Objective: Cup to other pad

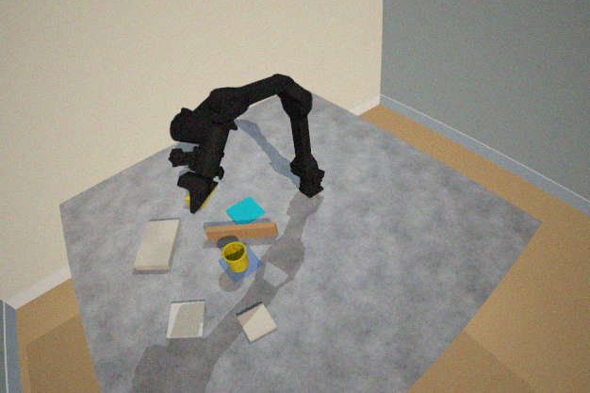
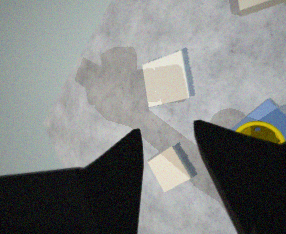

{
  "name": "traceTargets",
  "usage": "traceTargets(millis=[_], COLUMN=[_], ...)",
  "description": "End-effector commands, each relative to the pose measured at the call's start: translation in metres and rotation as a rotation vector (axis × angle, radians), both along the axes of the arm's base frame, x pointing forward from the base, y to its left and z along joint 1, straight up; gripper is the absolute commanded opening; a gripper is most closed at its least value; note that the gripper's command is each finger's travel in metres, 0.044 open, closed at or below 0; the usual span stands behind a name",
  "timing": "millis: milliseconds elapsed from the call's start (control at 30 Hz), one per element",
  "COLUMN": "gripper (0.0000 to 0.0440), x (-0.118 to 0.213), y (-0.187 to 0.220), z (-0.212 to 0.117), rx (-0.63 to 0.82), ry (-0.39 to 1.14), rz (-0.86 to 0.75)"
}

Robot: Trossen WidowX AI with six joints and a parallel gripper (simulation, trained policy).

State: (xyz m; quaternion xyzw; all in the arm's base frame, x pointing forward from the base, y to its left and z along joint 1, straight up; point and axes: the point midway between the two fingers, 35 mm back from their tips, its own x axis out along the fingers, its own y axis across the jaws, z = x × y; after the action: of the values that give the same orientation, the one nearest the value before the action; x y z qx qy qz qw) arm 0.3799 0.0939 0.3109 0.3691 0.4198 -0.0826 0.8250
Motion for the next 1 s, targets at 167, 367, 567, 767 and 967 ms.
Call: traceTargets(millis=[167, 367, 567, 767, 967], gripper=[0.0145, 0.0152, 0.0152, 0.0158, 0.0166], x=[-0.001, -0.003, -0.007, -0.012, -0.019], y=[0.006, 0.008, 0.008, 0.006, 0.004], z=[-0.016, -0.034, -0.055, -0.076, -0.095], rx=[0.021, 0.009, -0.017, -0.052, -0.091], ry=[0.12, 0.216, 0.316, 0.416, 0.514], rz=[-0.054, -0.087, -0.113, -0.133, -0.149])
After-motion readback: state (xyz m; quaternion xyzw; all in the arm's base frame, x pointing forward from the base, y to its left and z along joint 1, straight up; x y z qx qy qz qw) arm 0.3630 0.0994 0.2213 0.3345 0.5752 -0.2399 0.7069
